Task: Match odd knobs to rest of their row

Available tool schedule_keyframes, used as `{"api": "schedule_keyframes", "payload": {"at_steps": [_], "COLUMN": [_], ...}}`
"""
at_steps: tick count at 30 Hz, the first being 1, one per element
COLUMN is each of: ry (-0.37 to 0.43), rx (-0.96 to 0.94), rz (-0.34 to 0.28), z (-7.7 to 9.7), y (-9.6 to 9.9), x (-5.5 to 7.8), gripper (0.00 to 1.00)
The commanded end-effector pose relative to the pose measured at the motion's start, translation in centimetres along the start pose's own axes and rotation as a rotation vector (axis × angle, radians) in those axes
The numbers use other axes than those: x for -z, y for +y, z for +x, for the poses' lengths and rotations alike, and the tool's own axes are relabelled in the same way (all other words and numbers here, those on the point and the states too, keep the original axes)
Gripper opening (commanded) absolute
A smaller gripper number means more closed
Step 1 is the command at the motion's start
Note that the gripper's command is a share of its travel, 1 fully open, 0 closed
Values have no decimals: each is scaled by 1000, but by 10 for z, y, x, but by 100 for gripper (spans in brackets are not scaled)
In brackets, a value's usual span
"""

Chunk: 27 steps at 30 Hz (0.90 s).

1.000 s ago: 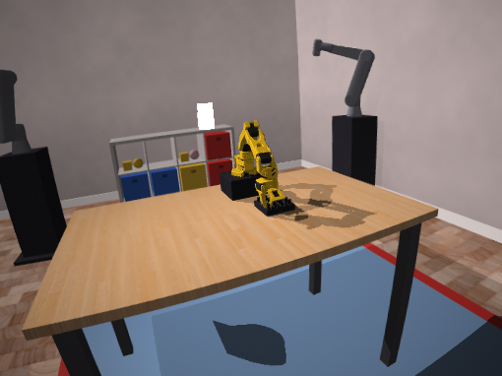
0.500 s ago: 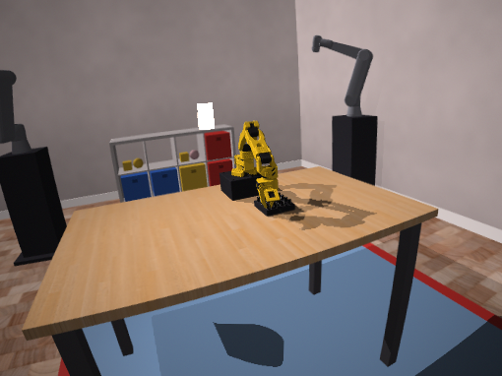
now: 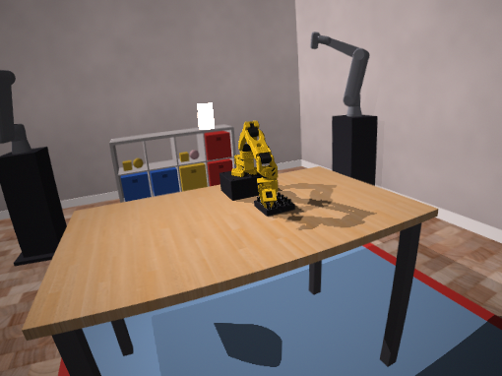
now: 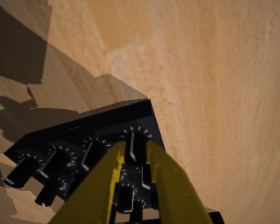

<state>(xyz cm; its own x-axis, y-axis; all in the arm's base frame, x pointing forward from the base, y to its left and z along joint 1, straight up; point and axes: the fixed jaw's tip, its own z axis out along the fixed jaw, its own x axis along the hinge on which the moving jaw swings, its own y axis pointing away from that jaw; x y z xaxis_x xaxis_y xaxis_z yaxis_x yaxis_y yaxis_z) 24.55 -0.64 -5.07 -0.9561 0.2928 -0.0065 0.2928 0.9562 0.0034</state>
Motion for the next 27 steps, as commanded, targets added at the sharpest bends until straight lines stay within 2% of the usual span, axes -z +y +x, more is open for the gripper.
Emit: {"api": "schedule_keyframes", "payload": {"at_steps": [1,27], "ry": [11,11], "rx": [-25,-36], "rz": [5,5], "z": [2,2], "y": [-2,-2], "x": [-3,-3], "gripper": [1,1]}}
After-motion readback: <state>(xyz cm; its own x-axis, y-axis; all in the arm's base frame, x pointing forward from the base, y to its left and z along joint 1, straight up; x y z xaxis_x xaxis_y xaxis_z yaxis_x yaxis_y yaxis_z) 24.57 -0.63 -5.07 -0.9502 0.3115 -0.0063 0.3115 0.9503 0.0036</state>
